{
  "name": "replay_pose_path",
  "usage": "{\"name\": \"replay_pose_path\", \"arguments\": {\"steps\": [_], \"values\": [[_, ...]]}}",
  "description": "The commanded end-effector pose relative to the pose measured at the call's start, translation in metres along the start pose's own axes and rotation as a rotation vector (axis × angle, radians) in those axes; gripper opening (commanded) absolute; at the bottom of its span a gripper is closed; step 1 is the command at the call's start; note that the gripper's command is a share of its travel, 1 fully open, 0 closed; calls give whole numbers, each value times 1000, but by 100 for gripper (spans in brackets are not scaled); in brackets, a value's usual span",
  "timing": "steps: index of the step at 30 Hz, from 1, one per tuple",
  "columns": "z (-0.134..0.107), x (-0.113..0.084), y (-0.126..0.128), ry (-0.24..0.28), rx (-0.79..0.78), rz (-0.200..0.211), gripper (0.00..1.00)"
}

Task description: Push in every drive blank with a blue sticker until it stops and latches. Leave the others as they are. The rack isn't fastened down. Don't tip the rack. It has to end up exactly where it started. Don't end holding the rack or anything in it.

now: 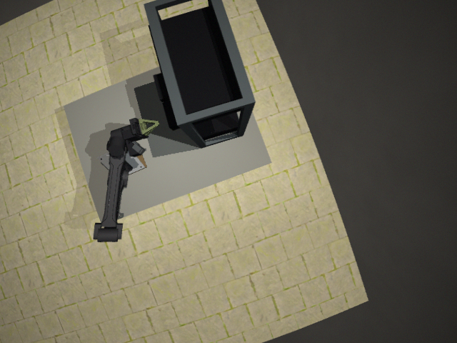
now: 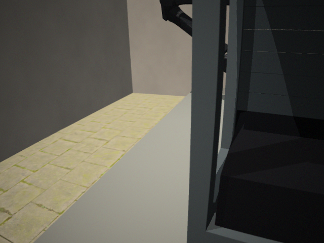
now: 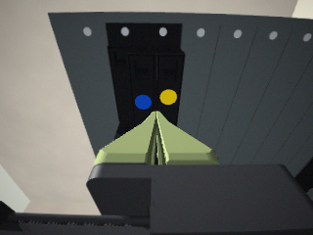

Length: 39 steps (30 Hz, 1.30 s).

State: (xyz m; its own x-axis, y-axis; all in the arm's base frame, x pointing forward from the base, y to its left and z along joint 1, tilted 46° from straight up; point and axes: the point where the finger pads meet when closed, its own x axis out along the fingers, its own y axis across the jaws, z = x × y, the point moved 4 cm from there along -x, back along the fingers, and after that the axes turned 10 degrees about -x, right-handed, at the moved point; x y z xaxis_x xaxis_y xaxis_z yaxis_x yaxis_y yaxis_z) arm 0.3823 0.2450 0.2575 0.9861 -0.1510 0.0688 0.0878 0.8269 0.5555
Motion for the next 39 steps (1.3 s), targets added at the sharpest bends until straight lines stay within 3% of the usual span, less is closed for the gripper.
{"name": "replay_pose_path", "arguments": {"steps": [1,8,12,23,32,34,39], "values": [[4,9,7,-14,27,-4,0],[3,9,8,-15,32,0,0],[-5,3,27,-22,58,26,0],[-97,-19,31,-17,44,22,0],[-122,-25,33,-14,44,23,0],[-122,-23,20,-12,23,10,0],[-120,14,22,-20,39,-2,0]]}}
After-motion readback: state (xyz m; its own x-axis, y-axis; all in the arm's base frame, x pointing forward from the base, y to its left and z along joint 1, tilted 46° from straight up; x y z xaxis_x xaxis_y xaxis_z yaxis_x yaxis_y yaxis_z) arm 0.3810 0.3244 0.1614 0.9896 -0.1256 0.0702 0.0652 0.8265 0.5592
